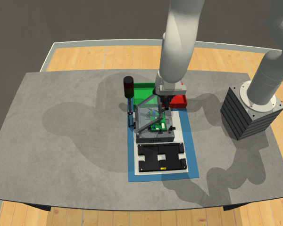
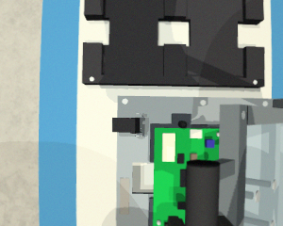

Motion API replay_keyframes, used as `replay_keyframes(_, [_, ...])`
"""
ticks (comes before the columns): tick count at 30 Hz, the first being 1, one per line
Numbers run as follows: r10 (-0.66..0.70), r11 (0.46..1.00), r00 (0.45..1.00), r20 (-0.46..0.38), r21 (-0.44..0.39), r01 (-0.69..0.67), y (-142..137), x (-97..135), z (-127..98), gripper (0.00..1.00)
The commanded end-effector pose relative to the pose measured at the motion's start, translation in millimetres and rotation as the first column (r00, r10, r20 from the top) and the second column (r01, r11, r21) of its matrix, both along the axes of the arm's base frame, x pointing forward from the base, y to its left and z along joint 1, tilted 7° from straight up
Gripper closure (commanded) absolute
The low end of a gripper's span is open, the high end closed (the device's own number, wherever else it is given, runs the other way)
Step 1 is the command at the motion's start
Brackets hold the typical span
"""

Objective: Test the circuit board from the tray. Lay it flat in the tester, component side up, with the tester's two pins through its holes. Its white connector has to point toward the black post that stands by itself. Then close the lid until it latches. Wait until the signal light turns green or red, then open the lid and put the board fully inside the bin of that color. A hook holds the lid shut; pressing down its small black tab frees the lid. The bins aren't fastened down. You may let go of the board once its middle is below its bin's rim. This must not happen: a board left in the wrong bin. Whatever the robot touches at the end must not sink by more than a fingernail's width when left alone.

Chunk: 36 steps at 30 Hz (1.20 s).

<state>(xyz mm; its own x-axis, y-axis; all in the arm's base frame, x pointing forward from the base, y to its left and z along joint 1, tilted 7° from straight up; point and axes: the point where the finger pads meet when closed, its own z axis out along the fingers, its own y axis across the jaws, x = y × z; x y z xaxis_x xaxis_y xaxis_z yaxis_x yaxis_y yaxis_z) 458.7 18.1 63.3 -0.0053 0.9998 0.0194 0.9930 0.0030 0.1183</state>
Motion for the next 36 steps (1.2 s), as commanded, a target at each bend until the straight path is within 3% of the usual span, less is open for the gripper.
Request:
replay_keyframes(1, [0.002, 1.0, 1.0, 0.004, 0.014, -0.002, 1, -3, -4, 1.0])
replay_keyframes(36, [0.003, 1.0, 1.0, 0.003, 0.017, -0.003, 2, -15, -20, 1.0])
